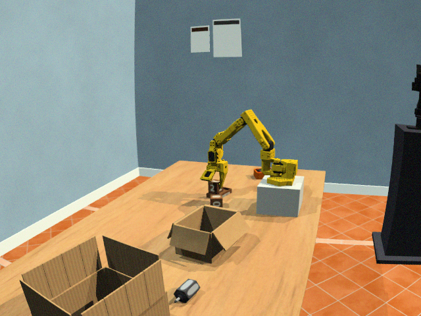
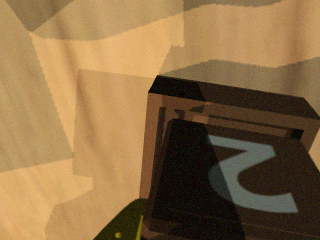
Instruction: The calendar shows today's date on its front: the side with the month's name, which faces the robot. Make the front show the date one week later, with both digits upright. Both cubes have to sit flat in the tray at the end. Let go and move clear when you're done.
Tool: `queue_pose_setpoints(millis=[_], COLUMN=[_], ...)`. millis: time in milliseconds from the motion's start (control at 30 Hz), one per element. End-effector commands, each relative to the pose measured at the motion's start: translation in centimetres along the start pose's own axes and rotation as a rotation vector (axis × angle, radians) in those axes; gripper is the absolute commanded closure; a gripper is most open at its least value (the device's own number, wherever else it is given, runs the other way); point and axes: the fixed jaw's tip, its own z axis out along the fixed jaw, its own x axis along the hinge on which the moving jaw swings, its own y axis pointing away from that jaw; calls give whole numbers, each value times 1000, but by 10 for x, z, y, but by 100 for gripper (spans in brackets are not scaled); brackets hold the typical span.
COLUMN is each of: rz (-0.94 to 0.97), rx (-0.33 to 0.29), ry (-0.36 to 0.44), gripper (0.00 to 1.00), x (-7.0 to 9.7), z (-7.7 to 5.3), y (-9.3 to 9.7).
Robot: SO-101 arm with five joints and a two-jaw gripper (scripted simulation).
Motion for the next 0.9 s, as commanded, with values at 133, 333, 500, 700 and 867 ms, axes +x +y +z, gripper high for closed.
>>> queue_pose_setpoints(millis=[133,333,500,700,867], rz=[16,16,16,16,16], rx=[27,27,27,27,27], ry=[-4,-4,-4,-4,-4], gripper=[100,100,100,100,100], x=[1,1,1,1,1], z=[-7,-10,-17,-25,-34], y=[-6,-5,-4,-2,0])
